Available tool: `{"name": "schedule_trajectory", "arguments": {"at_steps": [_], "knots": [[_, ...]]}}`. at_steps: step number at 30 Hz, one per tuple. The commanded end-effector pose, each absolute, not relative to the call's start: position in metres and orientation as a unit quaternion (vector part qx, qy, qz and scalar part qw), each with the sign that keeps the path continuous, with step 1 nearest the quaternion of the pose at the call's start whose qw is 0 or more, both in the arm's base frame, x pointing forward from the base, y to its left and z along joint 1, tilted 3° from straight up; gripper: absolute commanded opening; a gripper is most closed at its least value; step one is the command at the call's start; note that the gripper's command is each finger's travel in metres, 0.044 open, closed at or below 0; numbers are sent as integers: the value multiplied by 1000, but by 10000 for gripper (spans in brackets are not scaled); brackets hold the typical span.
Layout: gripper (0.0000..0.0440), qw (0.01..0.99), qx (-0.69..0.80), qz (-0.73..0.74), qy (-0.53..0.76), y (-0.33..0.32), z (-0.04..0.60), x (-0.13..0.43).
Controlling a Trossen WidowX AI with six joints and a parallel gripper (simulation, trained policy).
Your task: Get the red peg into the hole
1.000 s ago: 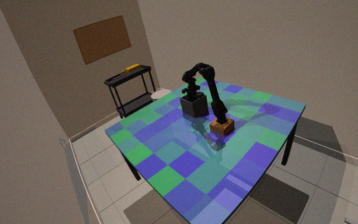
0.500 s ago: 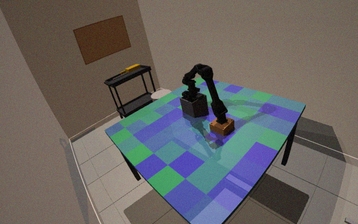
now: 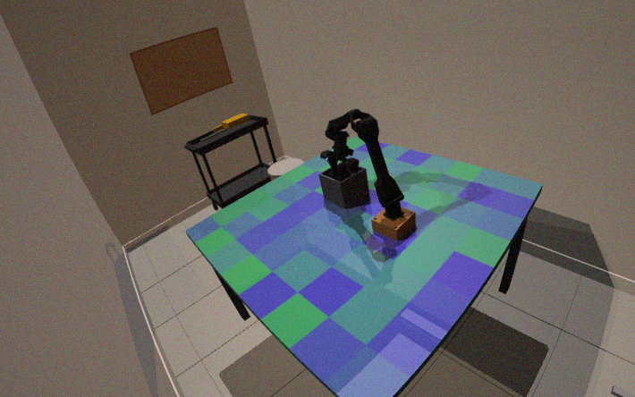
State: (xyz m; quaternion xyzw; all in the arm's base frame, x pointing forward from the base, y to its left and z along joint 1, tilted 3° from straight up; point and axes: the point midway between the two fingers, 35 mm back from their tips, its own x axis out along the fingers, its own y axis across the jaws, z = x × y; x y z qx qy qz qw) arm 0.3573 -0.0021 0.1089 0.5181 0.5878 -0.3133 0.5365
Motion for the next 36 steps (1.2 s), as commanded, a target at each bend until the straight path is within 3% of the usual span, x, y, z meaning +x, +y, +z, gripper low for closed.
{"name": "schedule_trajectory", "arguments": {"at_steps": [1, 16, 36], "knots": [[173, 532, 530, -298, 589, -3, 119, 361], [241, 511, 570, -249, 593, -8, 145, 376], [204, 530, 571, -203, 593, -26, 147, 399]]}}
